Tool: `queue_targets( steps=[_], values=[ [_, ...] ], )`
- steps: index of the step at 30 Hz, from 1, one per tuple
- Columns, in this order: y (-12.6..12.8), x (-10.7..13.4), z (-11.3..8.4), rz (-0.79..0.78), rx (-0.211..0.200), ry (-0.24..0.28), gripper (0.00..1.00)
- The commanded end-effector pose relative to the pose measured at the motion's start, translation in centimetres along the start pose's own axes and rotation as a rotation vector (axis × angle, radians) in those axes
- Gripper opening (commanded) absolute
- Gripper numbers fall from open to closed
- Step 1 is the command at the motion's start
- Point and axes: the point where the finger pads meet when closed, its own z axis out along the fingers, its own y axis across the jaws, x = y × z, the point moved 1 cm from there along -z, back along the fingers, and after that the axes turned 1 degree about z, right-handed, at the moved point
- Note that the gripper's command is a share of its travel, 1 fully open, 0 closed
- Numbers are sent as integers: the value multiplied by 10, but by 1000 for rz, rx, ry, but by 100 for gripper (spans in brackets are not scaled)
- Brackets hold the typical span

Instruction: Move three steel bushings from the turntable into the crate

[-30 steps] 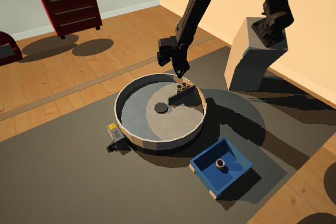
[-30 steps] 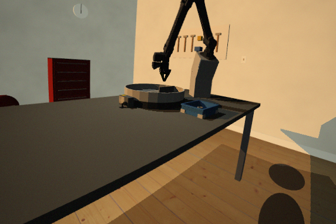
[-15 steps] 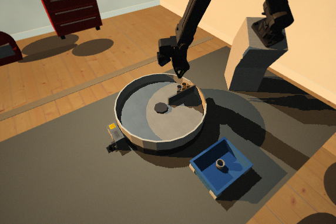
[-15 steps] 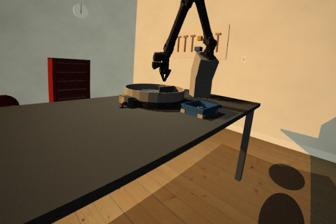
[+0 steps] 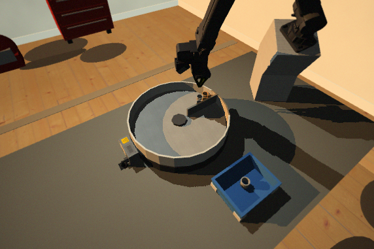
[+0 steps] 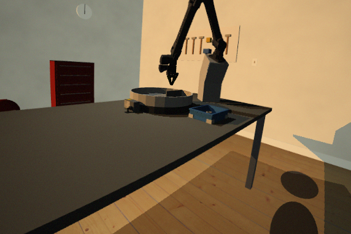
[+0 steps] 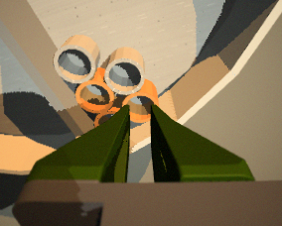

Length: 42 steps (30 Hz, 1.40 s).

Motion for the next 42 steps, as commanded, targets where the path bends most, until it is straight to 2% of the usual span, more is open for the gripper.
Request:
queue_targets(
  steps=[1,6,8,9,42],
  values=[
    [2,-3,17,-4,-4,0,13],
    [2,-2,30,-3,-2,2,13],
    [-8,-5,21,23,2,-18,13],
    [-4,-12,14,15,2,-33,13],
    [-3,-9,14,12,2,-25,13]
  ],
)
